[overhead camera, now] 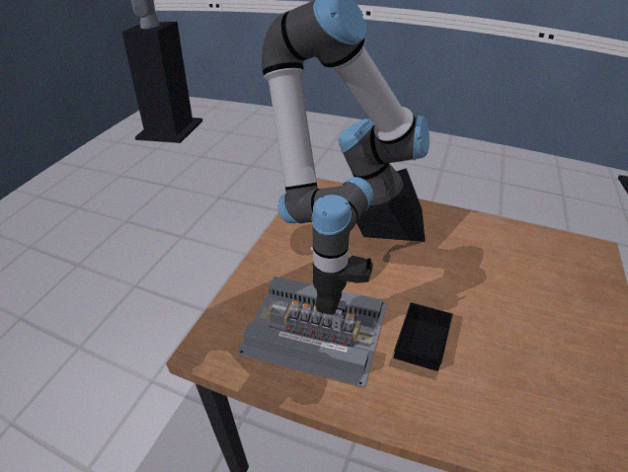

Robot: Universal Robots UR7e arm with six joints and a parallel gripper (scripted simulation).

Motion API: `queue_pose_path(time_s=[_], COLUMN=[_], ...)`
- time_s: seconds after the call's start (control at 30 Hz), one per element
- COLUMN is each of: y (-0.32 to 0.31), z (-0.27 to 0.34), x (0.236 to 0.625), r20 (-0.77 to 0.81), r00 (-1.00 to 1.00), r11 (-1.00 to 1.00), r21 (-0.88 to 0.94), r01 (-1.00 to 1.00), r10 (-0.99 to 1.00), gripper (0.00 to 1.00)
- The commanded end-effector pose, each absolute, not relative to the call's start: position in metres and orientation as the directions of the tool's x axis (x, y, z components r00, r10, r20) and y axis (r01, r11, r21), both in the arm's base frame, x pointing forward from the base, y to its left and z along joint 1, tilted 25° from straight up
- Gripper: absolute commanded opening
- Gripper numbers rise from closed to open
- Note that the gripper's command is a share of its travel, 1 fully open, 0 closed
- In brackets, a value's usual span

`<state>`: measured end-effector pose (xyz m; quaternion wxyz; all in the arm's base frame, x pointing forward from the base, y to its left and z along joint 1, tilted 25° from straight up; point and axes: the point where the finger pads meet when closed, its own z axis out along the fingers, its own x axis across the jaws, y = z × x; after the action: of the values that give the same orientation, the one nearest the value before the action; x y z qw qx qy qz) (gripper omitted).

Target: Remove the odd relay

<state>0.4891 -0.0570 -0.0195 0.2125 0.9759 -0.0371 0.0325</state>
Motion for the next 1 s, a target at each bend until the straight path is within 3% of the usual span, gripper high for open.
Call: queue_pose_path(time_s=[0.0, 0.97], y=[-0.0563, -0.0563], z=[-0.0189, -0.0190], x=[0.4892, 0.4885], r20=[0.091, 0.108], r00=[0.994, 0.993], r11=[-0.908, -0.908], r21=[0.409, 0.409], r01=[-0.088, -0.088], r10=[-0.055, -0.047], gripper=[0.00, 0.00])
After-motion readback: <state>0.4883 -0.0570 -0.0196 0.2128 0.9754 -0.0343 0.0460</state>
